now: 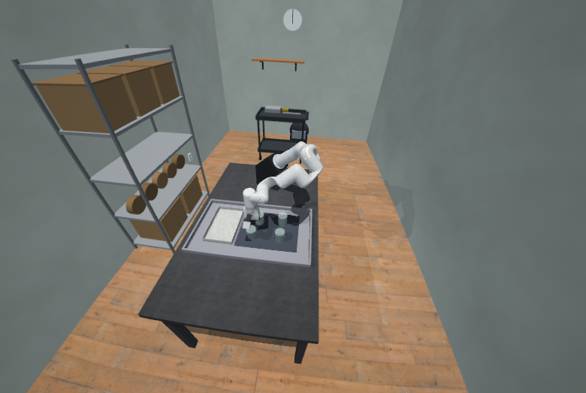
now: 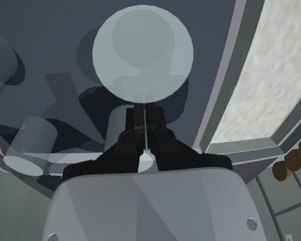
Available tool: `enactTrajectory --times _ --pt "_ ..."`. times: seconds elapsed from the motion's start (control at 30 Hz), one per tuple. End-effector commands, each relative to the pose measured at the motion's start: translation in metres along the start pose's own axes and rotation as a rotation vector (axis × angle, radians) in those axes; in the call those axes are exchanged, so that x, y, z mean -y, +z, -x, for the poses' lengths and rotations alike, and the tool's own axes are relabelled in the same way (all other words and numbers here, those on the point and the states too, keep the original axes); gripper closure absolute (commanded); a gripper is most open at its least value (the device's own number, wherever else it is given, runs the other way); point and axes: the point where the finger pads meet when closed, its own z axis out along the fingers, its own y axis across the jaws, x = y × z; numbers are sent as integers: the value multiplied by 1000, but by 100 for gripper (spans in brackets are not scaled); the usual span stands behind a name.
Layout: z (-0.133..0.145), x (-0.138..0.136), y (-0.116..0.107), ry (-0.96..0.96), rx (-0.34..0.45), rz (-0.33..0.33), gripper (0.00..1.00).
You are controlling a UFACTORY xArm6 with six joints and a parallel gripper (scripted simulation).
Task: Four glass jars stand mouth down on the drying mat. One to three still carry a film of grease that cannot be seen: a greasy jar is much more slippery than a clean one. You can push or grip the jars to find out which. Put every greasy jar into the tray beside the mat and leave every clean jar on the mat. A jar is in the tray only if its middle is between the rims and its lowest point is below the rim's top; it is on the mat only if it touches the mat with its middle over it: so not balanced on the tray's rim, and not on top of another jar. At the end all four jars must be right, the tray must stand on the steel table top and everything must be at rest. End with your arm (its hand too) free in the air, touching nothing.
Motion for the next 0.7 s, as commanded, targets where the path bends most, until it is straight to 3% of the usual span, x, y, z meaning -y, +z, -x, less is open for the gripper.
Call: enactTrajectory --times 0.0,0.67 --pt "-2 0 -2 -1 -3 1 100" --pt "-4 0 -3 -1 -3 1 100"
